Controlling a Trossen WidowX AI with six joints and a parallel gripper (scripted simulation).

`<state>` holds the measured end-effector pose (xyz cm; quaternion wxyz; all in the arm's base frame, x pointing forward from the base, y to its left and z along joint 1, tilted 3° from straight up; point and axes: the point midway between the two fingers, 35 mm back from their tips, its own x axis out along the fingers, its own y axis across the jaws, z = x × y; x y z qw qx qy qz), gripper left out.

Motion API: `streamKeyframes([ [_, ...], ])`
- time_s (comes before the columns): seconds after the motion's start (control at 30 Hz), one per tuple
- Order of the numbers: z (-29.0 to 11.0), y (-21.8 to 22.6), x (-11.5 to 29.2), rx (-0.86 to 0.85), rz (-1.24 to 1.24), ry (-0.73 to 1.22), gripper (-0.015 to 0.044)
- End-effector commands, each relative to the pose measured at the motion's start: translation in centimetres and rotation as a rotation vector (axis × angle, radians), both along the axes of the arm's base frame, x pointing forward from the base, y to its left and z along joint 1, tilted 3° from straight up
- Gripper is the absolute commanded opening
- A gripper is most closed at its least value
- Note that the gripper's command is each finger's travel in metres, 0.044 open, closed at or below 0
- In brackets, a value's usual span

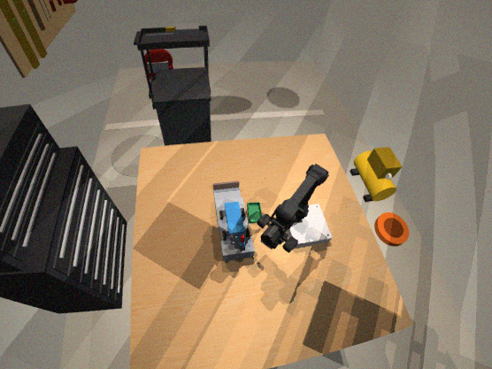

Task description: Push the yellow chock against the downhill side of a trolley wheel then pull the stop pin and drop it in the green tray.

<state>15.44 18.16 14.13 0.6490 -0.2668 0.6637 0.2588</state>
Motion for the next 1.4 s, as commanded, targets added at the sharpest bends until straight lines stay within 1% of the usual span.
streamKeyframes([
  [0.0,0.02,-0.05,0.04,-0.004,-0.128,-0.007,0.0000],
  [1.37,0.01,-0.04,0.04,-0.024,-1.534,-0.036,0.0000],
])
